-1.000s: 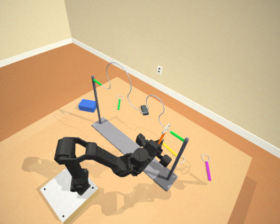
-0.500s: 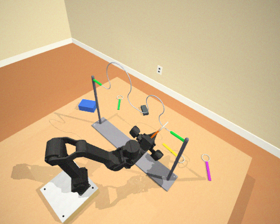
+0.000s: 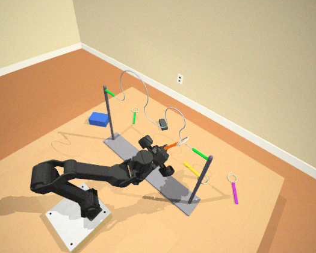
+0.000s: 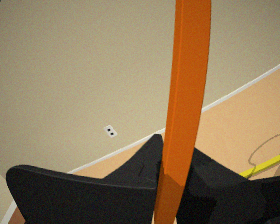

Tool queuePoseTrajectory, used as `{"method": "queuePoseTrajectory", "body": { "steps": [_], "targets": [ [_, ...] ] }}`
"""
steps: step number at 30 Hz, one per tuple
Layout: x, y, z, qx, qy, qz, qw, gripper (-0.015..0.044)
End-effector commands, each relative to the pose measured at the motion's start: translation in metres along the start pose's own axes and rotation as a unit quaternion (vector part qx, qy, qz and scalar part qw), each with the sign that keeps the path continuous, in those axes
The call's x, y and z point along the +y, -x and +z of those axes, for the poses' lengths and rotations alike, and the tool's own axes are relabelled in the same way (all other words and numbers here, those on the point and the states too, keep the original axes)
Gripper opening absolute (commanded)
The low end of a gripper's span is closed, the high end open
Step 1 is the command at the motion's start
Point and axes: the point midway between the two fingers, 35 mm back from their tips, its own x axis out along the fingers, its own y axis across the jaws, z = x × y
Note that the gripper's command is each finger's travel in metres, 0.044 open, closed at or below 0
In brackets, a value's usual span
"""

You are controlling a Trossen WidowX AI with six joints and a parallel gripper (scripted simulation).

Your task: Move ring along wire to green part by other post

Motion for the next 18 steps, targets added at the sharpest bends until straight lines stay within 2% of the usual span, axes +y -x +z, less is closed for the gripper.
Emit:
{"method": "queuePoseTrajectory", "body": {
  "steps": [1,18],
  "targets": [
    [0.016,0.006,0.003,0.021,-0.035,0.01,0.999,-0.015],
    [0.056,0.03,0.014,0.111,-0.163,0.045,0.979,-0.015]
  ]
}}
